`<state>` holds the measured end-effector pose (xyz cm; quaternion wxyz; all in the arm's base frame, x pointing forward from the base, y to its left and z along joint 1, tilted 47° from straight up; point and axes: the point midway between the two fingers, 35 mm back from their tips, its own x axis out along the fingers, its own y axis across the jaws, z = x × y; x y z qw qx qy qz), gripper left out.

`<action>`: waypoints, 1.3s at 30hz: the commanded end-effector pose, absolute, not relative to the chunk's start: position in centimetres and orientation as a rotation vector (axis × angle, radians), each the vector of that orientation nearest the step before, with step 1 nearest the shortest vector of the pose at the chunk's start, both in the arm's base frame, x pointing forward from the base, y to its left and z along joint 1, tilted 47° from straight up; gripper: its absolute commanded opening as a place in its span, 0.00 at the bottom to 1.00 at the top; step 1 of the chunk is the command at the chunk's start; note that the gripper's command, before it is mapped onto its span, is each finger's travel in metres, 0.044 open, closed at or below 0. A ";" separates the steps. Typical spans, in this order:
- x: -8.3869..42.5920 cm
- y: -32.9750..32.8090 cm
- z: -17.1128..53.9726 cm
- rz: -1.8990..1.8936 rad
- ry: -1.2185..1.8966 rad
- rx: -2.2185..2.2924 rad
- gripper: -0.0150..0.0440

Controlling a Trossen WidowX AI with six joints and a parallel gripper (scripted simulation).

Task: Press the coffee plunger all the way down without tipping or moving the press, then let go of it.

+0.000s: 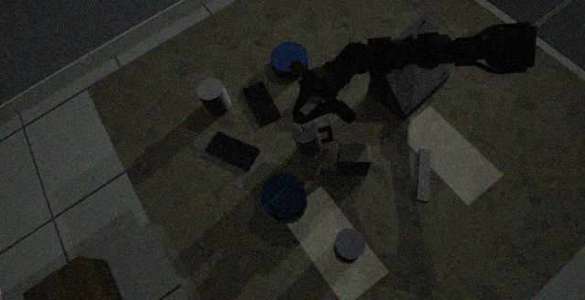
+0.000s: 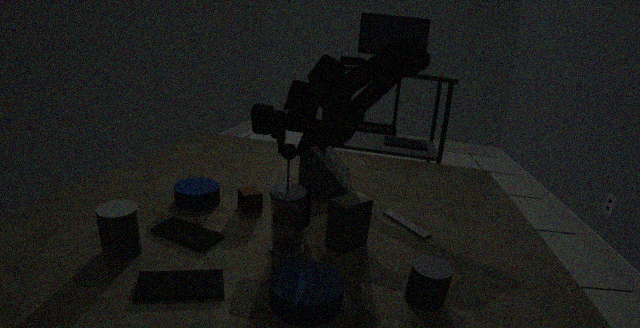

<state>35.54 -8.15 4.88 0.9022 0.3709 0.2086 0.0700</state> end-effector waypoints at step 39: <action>36.9 -4.8 1.3 0.170 0.496 0.809 0.45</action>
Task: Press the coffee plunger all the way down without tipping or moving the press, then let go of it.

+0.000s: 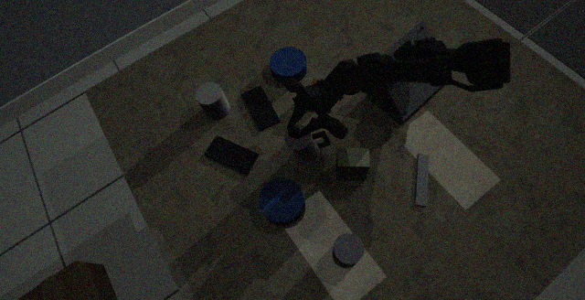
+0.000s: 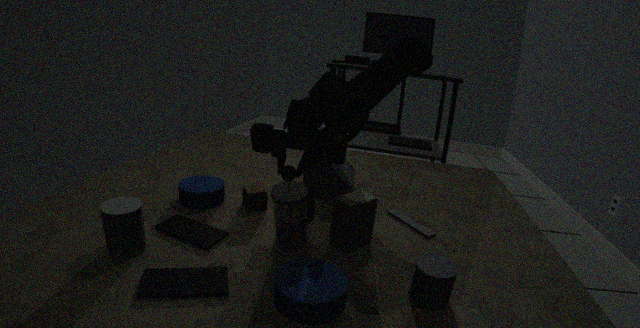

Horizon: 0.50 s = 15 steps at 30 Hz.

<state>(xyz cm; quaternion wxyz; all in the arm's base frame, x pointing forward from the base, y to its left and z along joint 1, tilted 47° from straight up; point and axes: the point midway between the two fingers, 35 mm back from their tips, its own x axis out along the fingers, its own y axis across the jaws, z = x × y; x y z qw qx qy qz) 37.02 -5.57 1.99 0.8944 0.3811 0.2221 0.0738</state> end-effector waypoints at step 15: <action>37.3 -4.9 1.2 0.170 0.495 0.809 0.45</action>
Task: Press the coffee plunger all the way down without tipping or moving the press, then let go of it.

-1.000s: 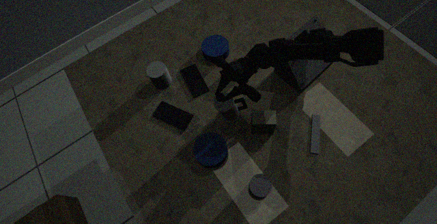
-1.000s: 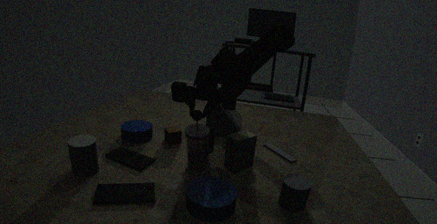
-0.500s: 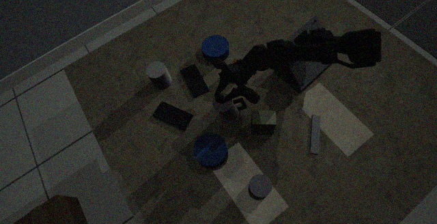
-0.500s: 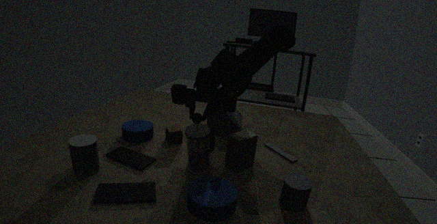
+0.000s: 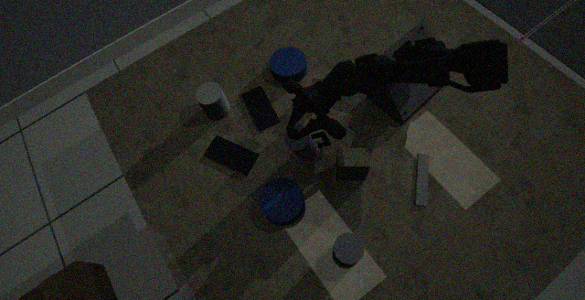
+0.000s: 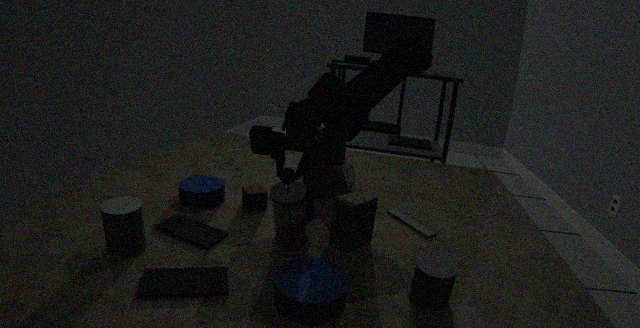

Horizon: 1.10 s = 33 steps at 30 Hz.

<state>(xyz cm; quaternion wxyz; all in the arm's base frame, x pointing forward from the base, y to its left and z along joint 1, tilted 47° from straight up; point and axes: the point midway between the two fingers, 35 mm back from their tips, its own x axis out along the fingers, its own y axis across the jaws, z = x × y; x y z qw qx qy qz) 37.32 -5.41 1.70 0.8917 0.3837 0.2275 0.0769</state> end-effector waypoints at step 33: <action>38.0 -5.0 1.2 0.170 0.495 0.809 0.45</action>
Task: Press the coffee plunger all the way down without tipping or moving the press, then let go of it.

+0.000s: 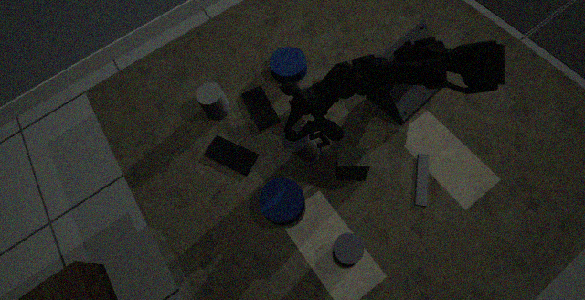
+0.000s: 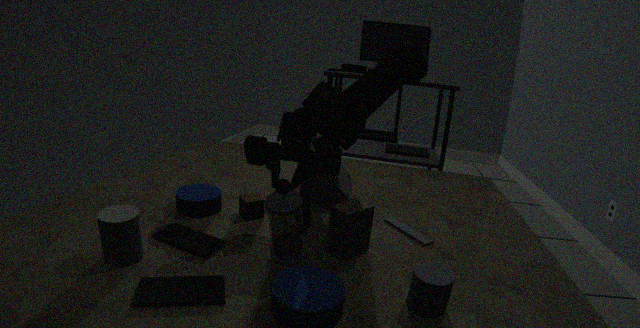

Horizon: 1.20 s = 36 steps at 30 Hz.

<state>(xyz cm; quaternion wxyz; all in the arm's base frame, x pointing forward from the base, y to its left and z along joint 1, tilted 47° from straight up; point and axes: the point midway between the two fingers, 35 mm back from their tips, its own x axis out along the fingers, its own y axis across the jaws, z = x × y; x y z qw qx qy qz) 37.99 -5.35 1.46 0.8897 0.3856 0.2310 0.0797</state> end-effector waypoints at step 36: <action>38.2 -5.3 1.4 0.167 0.482 0.802 1.00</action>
